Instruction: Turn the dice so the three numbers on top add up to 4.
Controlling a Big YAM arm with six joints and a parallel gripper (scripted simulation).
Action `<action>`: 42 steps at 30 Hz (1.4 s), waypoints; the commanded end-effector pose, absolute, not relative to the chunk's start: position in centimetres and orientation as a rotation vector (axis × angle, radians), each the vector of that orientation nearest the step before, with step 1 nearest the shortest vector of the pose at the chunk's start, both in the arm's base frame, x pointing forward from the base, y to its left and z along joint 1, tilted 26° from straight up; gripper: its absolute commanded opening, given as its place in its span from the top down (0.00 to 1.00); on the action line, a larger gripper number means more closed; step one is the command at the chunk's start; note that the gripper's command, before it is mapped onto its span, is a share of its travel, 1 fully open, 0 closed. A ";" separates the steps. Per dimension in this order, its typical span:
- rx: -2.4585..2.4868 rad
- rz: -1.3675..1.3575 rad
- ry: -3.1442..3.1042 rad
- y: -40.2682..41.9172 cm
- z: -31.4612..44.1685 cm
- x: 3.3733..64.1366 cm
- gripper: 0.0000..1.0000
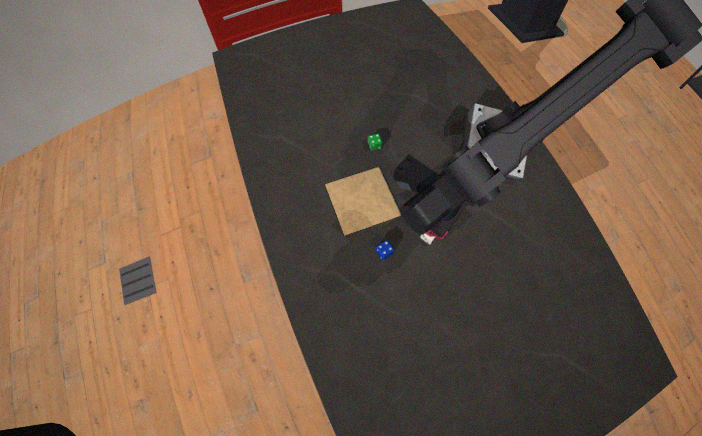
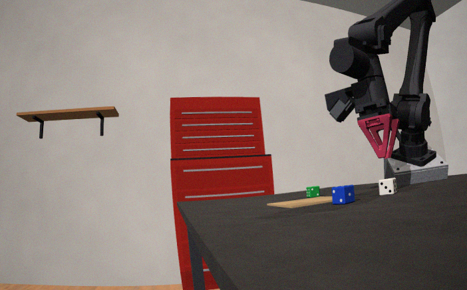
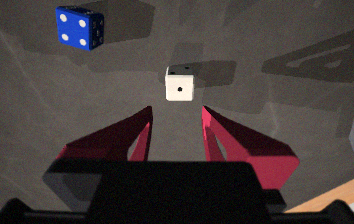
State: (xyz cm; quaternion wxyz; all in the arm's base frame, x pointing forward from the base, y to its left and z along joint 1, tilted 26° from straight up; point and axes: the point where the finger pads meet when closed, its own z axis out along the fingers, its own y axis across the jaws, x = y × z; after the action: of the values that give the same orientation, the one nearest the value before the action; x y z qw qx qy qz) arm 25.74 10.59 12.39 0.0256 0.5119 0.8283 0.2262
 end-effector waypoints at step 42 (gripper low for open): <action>1.585 0.700 2.551 11.6 9.5 26.7 0.55</action>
State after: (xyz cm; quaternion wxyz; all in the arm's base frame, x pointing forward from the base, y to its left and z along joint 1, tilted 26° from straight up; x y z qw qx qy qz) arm 26.63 11.56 9.71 0.0263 0.5125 0.8277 0.2272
